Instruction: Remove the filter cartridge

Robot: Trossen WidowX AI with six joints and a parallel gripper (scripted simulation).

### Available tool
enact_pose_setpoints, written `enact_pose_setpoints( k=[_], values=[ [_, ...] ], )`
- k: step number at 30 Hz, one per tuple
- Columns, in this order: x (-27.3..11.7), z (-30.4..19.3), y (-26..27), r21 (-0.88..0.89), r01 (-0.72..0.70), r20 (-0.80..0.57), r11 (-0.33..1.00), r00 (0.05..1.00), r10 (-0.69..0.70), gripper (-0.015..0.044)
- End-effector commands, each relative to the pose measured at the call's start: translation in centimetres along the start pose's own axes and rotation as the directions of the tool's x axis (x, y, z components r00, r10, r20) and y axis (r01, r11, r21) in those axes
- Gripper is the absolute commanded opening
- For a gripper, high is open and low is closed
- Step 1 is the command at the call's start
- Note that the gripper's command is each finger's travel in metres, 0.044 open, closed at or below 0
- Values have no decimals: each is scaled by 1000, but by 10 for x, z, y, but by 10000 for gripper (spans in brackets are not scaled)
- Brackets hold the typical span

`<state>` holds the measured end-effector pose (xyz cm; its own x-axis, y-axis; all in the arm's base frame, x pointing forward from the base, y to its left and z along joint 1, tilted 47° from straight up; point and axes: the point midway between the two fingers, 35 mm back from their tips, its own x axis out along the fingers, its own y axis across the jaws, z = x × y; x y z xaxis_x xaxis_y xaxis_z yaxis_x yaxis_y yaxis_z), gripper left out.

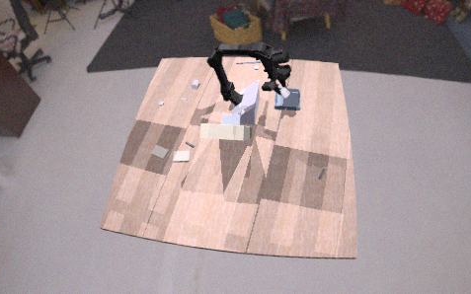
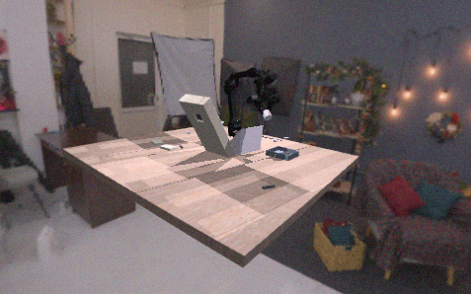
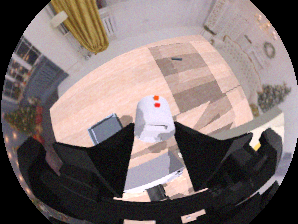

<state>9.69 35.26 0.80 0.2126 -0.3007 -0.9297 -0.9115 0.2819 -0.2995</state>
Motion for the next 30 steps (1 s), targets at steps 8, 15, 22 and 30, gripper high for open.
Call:
enact_pose_setpoints(
  k=[8, 15, 22, 30],
  values=[
    [12, -4, 29, -102, -61, 8, 993, 998, 62, 0],
    [31, -21, 66, -209, -123, 2, 970, 992, 127, 0],
    [50, -44, 100, -315, -183, -14, 931, 982, 188, 0],
    [71, -75, 133, -429, -247, -43, 869, 966, 254, 0]
  ],
)
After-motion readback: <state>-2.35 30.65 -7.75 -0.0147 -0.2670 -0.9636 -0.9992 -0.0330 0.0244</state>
